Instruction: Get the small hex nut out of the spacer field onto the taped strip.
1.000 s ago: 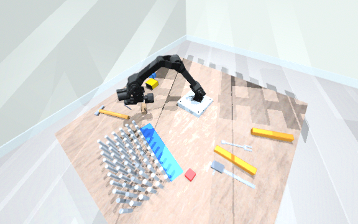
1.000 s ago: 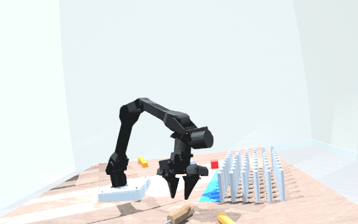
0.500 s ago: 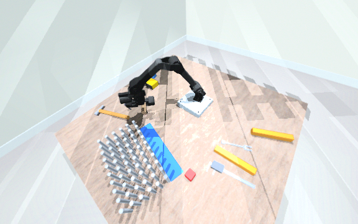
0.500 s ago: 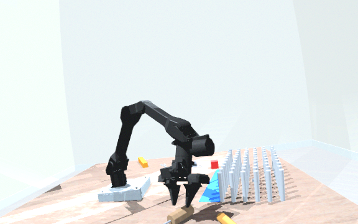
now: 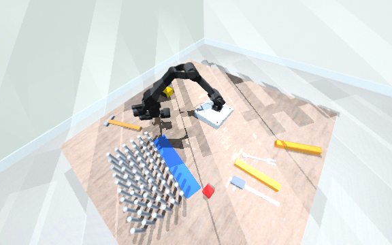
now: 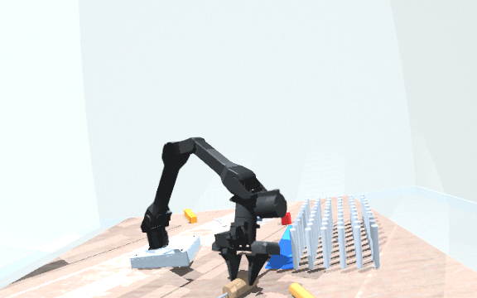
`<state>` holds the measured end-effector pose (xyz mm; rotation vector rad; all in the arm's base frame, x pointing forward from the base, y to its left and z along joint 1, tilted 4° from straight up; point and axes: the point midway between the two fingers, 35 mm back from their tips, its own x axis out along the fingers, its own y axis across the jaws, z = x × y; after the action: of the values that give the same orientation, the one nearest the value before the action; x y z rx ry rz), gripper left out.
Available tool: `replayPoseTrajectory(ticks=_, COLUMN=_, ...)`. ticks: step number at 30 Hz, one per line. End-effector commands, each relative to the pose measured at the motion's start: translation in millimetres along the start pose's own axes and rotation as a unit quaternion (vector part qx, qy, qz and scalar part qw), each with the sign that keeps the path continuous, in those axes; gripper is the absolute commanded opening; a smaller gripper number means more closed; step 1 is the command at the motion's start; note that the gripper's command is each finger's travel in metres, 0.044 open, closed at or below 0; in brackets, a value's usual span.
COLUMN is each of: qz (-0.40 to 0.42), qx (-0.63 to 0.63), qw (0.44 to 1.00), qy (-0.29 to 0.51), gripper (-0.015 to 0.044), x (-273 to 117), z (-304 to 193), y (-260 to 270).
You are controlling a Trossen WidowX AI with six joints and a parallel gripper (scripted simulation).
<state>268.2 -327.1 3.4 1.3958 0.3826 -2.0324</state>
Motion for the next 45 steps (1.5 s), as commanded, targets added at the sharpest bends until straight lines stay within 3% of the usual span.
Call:
replayPoseTrajectory(ticks=1, qz=-0.003, qx=0.000, qw=1.000, qy=-0.002, gripper=0.0280, x=7.2, z=-2.6, y=-3.7)
replayPoseTrajectory(ticks=5, qz=-0.003, qx=0.000, qw=1.000, qy=-0.002, gripper=0.0280, x=10.7, z=-4.1, y=-4.7)
replayPoseTrajectory(ticks=7, qz=-0.003, qx=0.000, qw=1.000, qy=-0.002, gripper=0.0228, x=10.7, z=-4.1, y=-4.7)
replayPoseTrajectory(ticks=19, qz=-0.003, qx=0.000, qw=1.000, qy=-0.002, gripper=0.0148, x=10.7, z=-4.1, y=-4.7)
replayPoseTrajectory(ticks=25, qz=-0.003, qx=0.000, qw=1.000, qy=-0.002, gripper=0.0000, x=-9.6, z=4.0, y=4.8)
replayPoseTrajectory(ticks=45, qz=0.000, qx=0.002, qw=1.000, qy=-0.001, gripper=0.0000, x=-108.6, z=47.2, y=24.4)
